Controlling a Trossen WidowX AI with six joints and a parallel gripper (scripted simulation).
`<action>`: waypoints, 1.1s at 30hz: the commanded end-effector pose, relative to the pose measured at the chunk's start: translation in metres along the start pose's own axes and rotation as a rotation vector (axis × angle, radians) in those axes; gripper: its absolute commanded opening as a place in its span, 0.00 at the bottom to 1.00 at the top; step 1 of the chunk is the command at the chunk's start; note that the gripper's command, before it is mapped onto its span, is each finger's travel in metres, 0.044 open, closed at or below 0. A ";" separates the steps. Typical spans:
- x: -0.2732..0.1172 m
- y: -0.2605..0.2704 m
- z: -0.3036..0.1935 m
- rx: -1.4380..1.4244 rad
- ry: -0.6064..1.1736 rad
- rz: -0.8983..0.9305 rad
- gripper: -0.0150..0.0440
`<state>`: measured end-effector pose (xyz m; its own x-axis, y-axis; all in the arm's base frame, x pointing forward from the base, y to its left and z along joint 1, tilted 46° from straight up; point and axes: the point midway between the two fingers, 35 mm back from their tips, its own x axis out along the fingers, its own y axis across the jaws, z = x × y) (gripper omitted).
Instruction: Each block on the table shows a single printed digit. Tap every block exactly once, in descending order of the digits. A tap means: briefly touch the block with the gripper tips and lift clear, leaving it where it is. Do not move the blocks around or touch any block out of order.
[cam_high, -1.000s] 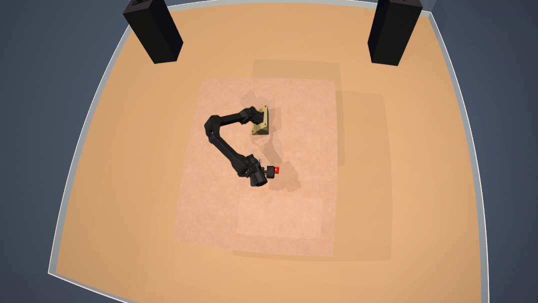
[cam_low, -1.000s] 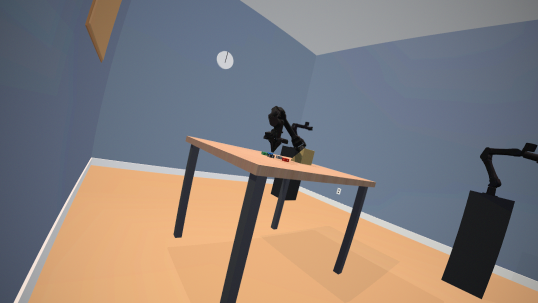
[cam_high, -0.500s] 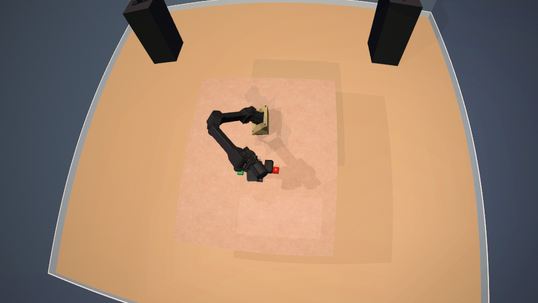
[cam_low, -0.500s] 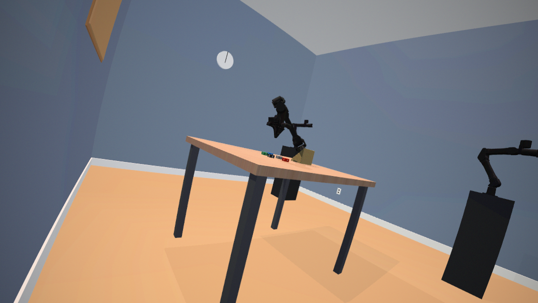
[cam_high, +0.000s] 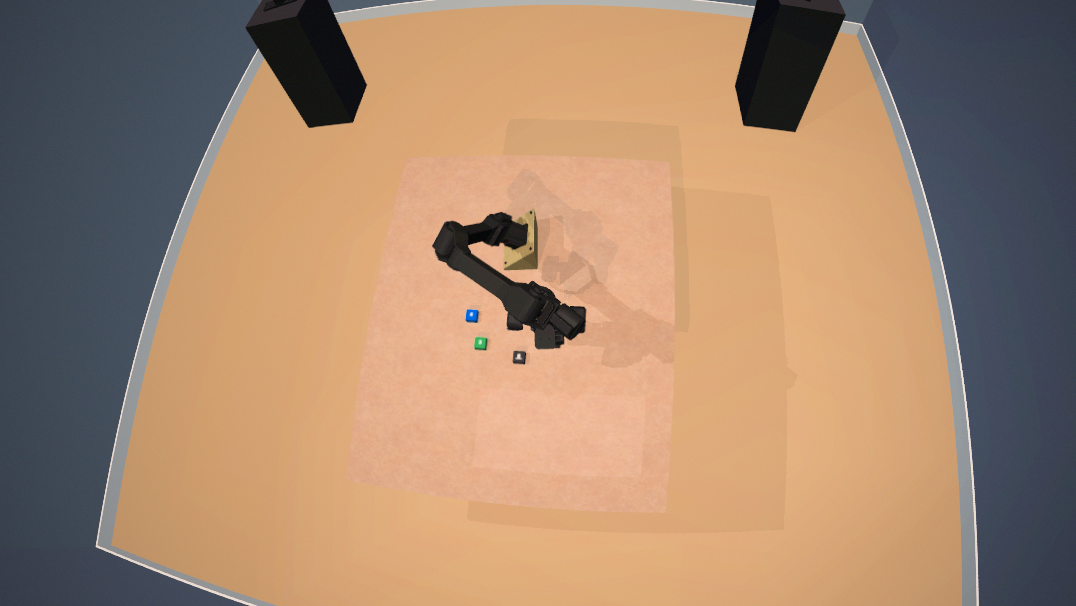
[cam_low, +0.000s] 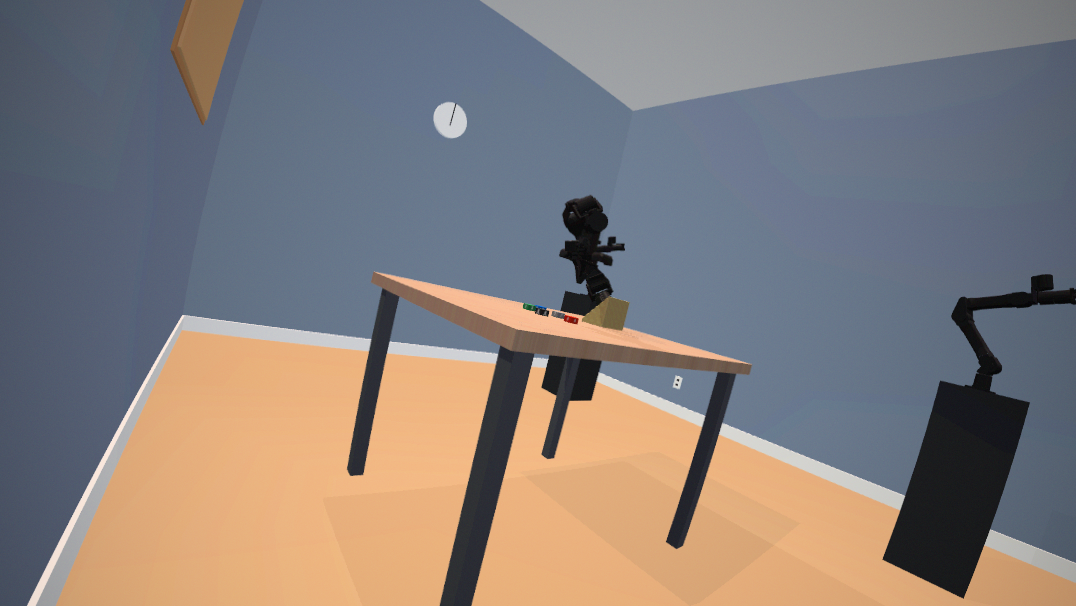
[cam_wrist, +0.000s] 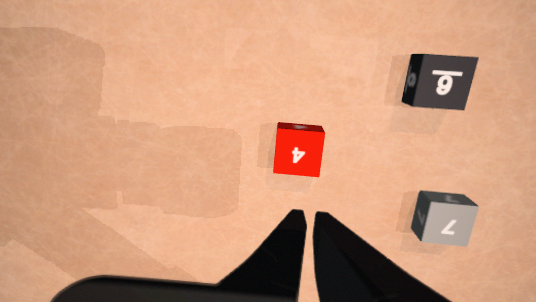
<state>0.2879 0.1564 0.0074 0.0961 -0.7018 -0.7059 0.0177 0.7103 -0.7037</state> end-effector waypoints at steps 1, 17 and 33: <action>0.025 0.000 0.001 0.006 0.006 -0.002 0.29; 0.093 -0.002 -0.001 0.007 0.005 -0.006 0.29; 0.112 -0.002 -0.001 0.007 0.005 -0.008 0.29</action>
<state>0.2993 0.0797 -0.0684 0.0952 -0.7021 -0.7056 0.0335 0.7107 -0.7027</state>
